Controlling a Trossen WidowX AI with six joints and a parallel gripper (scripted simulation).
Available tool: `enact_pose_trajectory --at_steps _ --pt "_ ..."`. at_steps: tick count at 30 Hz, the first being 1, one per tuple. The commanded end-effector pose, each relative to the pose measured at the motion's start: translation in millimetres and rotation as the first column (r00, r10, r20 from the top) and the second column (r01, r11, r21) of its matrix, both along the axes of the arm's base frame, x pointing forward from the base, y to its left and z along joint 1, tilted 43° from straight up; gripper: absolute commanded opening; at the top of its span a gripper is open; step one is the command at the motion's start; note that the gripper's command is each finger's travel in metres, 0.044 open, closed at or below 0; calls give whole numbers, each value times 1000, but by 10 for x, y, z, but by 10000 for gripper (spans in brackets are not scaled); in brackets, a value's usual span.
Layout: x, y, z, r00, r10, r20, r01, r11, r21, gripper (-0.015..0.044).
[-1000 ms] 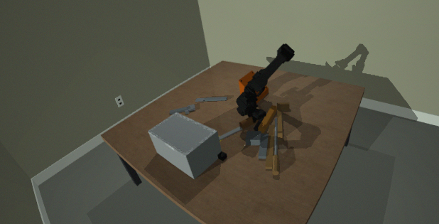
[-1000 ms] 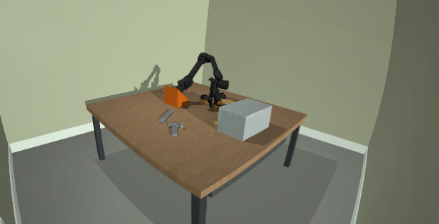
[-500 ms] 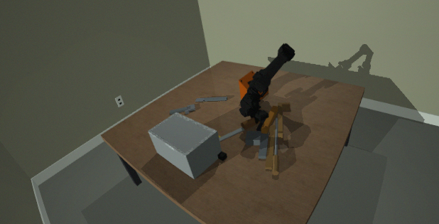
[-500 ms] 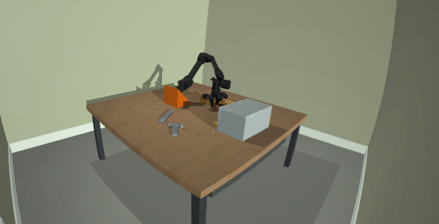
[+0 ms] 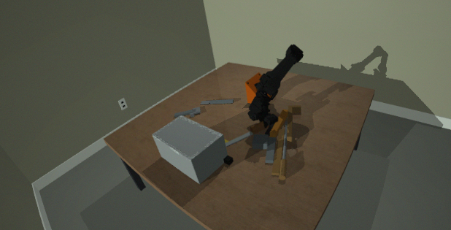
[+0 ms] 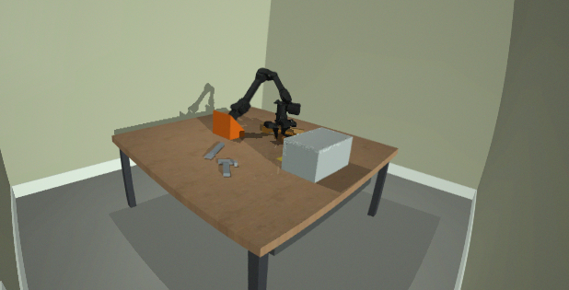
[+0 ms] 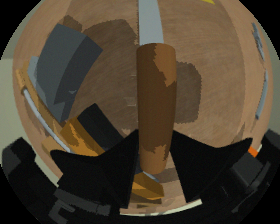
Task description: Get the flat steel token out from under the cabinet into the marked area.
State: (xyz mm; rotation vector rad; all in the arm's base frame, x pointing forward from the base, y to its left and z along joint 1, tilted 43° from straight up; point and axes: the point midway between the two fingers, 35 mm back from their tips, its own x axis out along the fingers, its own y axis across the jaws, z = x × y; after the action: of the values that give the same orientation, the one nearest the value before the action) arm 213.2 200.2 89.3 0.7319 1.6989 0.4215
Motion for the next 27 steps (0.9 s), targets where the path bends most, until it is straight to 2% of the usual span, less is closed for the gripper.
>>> enact_pose_trajectory --at_steps 1,4,7,10,27 --pt "0 0 0 1000 0 0 0 1000 0 131" --pt "0 0 -1 1000 0 0 0 1000 -1 200" --pt "2 -1 -3 1000 0 1 0 1000 -2 200" --pt "1 -2 -5 1000 -3 0 3 1000 11 270" --pt "4 -11 -29 1000 -8 2 8 1000 11 263"
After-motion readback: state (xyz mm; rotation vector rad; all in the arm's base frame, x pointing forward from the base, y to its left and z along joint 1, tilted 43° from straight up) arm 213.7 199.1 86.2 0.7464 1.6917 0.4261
